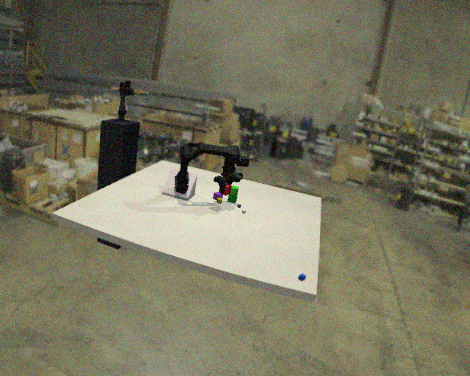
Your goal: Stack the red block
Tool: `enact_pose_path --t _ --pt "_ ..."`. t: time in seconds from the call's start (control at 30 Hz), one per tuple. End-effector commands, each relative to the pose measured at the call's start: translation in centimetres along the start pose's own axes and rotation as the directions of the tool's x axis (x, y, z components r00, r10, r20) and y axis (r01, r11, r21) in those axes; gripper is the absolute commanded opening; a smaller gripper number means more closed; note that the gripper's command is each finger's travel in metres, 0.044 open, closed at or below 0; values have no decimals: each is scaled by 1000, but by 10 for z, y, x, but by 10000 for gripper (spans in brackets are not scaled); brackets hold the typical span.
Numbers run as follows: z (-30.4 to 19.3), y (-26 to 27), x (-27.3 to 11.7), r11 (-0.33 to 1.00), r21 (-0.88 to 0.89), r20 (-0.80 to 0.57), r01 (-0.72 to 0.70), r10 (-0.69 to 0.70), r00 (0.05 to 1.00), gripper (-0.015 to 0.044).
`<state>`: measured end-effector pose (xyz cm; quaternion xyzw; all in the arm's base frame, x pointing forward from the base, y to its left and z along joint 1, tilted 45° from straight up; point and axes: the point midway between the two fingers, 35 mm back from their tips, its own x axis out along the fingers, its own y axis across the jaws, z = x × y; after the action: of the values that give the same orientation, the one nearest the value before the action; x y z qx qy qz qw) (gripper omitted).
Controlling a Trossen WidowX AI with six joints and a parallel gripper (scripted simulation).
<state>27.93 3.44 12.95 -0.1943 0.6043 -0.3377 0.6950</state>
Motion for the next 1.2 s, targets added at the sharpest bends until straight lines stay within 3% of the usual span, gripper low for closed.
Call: enact_pose_path --t 0.0,1.17 --pt "1 4 -3 1000 6 -1 -5 5 1000 0" --pt "-48 200 -5 1000 8 -1 -14 14 1000 0"
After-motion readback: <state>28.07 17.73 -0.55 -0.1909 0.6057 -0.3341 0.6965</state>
